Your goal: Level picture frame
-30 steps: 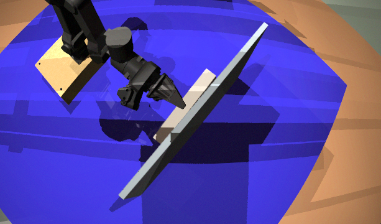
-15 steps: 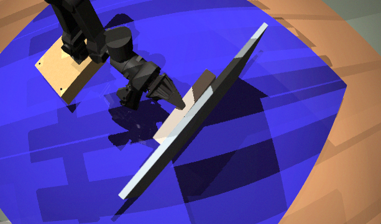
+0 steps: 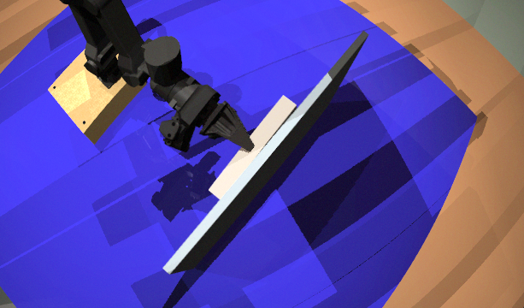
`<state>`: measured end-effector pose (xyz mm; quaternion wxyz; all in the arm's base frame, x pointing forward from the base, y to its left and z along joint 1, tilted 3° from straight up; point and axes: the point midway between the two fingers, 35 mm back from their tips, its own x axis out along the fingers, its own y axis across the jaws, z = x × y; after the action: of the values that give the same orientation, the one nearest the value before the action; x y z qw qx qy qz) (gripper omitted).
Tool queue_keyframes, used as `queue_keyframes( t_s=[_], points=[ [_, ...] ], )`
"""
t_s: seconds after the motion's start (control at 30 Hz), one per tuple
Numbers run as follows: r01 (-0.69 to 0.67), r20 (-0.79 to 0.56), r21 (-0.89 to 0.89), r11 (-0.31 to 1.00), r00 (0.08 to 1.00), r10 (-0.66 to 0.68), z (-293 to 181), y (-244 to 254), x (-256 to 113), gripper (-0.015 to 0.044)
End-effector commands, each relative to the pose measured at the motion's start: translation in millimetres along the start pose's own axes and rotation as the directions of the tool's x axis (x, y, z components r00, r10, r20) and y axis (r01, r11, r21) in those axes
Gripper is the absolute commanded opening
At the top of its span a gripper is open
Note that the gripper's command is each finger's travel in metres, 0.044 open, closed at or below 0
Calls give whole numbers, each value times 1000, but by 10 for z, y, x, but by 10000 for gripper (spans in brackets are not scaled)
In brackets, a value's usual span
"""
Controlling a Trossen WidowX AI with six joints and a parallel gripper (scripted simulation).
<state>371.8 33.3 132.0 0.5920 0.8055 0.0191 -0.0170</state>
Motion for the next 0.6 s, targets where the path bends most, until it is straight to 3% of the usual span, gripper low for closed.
queue_keyframes(
  t_s=[0.0, 0.57],
  points=[
    [-19, -7, 0, 1000, 1000, 19, -18, 66, 0, 0],
    [-19, -7, 0, 1000, 1000, 19, -18, 60, 0, 0]
  ],
)
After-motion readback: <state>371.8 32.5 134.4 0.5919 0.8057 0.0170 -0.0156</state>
